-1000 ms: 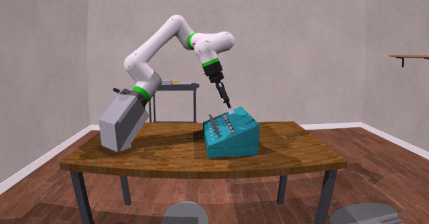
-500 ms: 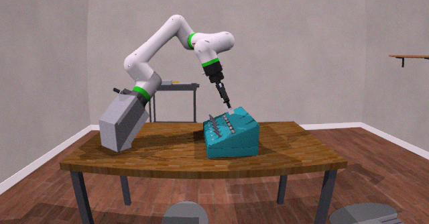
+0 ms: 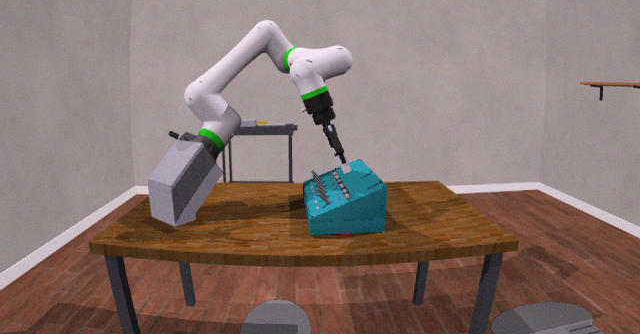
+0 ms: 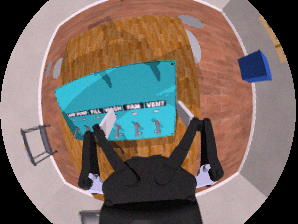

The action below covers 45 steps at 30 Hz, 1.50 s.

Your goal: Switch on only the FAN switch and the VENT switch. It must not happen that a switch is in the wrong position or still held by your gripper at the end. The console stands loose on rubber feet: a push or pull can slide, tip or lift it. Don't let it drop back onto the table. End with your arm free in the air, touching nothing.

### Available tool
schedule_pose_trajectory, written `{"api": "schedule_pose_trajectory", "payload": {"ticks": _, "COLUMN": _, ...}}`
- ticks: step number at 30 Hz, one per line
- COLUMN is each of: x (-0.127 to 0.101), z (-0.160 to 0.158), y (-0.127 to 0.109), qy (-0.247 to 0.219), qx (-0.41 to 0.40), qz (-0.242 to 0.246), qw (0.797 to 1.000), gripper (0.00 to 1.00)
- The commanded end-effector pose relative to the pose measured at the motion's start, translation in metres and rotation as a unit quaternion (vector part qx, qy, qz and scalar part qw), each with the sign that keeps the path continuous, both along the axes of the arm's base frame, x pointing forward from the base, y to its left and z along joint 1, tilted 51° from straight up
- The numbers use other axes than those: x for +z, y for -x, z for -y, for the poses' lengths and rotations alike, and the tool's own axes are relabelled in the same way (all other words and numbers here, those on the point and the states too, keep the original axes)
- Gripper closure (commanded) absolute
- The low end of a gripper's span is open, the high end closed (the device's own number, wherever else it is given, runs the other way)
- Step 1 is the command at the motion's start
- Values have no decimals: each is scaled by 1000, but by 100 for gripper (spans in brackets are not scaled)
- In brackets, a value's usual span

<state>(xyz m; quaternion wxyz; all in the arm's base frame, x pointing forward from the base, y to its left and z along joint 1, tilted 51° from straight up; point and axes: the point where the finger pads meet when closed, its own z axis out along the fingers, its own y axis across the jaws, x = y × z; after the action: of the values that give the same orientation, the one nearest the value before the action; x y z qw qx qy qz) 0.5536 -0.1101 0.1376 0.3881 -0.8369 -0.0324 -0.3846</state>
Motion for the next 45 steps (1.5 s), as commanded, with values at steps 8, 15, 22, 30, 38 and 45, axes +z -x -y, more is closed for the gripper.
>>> {"api": "schedule_pose_trajectory", "payload": {"ticks": 8, "x": -17, "z": 19, "y": -10, "qy": 0, "qx": 0, "qz": 0, "qw": 1000, "gripper": 0}}
{"api": "schedule_pose_trajectory", "payload": {"ticks": 15, "x": -19, "z": 22, "y": -11, "qy": 0, "qx": 0, "qz": 0, "qw": 1000, "gripper": 0}}
{"api": "schedule_pose_trajectory", "payload": {"ticks": 22, "x": -19, "z": 22, "y": -11, "qy": 0, "qx": 0, "qz": 0, "qw": 1000, "gripper": 0}}
{"api": "schedule_pose_trajectory", "payload": {"ticks": 30, "x": -19, "z": 22, "y": -11, "qy": 0, "qx": 0, "qz": 0, "qw": 1000, "gripper": 0}}
{"api": "schedule_pose_trajectory", "payload": {"ticks": 38, "x": -19, "z": 22, "y": -11, "qy": 0, "qx": 0, "qz": 0, "qw": 1000, "gripper": 0}}
{"api": "schedule_pose_trajectory", "payload": {"ticks": 45, "x": -19, "z": 22, "y": -11, "qy": 0, "qx": 0, "qz": 0, "qw": 1000, "gripper": 0}}
